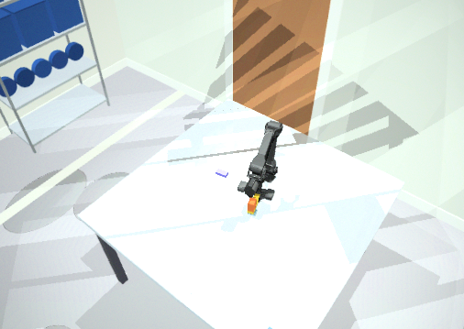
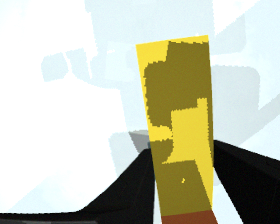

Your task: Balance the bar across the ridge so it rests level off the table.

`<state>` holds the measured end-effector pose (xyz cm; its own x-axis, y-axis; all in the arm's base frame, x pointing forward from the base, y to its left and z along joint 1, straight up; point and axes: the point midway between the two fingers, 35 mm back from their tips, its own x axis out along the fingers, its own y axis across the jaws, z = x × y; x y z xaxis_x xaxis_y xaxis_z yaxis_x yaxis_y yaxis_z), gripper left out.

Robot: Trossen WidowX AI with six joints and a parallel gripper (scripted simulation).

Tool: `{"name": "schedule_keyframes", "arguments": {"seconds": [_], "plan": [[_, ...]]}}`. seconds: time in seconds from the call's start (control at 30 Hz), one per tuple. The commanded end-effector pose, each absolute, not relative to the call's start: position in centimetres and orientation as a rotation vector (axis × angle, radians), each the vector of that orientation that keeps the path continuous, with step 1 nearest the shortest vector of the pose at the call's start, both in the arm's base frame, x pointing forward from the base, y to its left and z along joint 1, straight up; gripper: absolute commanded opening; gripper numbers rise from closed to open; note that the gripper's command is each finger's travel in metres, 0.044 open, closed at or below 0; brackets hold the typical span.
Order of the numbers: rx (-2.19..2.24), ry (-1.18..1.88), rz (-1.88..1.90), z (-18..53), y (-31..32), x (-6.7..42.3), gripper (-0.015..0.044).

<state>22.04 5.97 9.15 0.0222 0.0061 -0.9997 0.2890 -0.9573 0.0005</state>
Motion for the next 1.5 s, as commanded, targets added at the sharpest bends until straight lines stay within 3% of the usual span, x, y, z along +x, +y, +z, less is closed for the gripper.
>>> {"name": "schedule_keyframes", "arguments": {"seconds": [0.0,1.13,1.47], "plan": [[2.089,0.308,-2.041,9.15,5.97,22.04,0.0169],[2.089,0.308,-2.041,9.15,5.97,22.04,0.0185],[2.089,0.308,-2.041,9.15,5.97,22.04,0.0440]]}}
